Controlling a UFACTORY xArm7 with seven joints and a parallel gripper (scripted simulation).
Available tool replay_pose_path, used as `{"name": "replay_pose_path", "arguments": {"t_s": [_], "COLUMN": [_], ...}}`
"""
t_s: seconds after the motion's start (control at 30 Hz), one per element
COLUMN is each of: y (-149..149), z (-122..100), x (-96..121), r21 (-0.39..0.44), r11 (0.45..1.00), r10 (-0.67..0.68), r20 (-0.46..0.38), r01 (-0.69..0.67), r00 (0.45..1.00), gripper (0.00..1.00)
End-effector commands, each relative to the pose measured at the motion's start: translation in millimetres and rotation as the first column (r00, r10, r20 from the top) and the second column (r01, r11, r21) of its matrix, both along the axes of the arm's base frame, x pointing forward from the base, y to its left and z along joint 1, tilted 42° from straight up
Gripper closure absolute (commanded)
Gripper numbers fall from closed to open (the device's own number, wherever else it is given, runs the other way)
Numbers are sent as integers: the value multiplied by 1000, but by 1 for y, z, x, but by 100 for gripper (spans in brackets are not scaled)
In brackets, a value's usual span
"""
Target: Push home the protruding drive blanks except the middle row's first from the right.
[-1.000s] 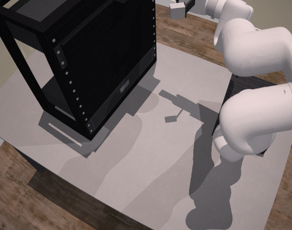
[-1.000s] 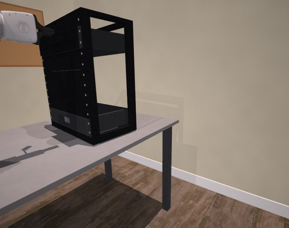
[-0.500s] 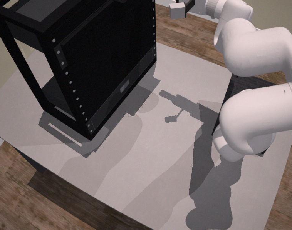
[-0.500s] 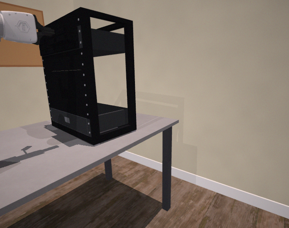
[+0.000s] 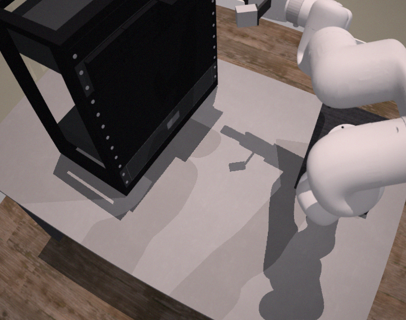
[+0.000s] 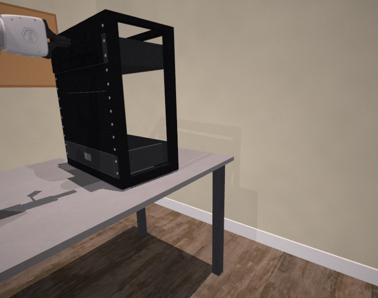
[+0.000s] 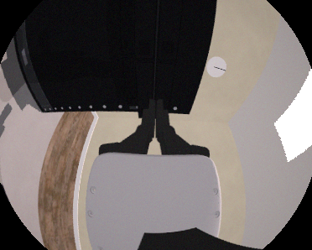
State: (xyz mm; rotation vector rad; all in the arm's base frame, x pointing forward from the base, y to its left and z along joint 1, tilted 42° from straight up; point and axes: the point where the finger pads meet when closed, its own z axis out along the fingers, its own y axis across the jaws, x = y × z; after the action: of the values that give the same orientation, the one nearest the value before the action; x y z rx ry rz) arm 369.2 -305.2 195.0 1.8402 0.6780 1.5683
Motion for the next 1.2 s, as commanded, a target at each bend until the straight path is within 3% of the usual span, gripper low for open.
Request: {"name": "replay_pose_path", "arguments": {"t_s": [0.0, 0.7, 1.17], "y": [6, 86, 92], "z": [6, 60, 64], "x": [-1, -9, -6], "r21": [-3, -3, -3], "r11": [1000, 1000, 1000], "r10": [-1, -1, -1], "r20": [2, 2, 2], "r01": [1, 1, 1], "r00": [1000, 1000, 1000], "gripper": [100, 100, 100]}}
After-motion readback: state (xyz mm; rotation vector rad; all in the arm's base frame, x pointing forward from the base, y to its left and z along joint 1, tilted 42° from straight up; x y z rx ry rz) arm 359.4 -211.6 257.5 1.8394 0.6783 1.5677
